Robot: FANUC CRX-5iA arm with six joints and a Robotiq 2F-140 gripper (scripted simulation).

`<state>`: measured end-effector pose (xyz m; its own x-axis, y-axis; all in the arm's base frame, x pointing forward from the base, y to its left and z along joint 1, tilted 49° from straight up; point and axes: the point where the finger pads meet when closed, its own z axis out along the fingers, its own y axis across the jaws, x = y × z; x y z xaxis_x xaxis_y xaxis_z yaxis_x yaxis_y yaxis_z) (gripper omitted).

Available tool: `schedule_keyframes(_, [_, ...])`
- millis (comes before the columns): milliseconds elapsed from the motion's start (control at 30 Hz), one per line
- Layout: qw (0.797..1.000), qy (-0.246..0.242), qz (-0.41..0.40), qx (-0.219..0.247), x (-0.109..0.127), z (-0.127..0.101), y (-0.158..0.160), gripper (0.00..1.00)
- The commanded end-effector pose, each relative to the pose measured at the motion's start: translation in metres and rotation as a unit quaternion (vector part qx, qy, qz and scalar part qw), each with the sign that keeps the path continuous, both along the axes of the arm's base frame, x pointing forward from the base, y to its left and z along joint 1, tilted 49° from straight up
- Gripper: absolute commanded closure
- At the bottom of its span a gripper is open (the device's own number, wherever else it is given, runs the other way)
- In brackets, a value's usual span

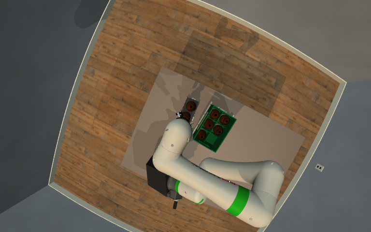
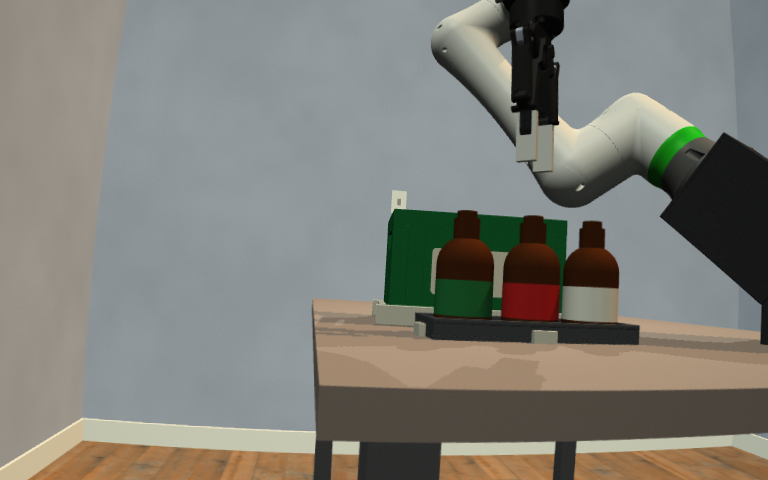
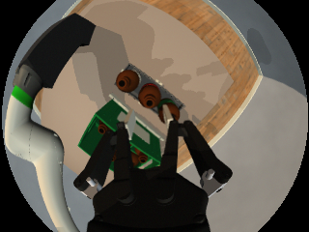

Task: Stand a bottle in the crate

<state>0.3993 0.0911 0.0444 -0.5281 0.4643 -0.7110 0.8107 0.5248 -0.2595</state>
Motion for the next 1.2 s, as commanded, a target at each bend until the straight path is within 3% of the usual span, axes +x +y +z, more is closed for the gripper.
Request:
schedule_keyframes(0, [1.0, 0.0, 0.0, 0.0, 0.0, 0.0, 0.0, 0.62])
schedule_keyframes(1167, [1.0, 0.0, 0.0, 0.0, 0.004, -0.011, -0.012, 0.62])
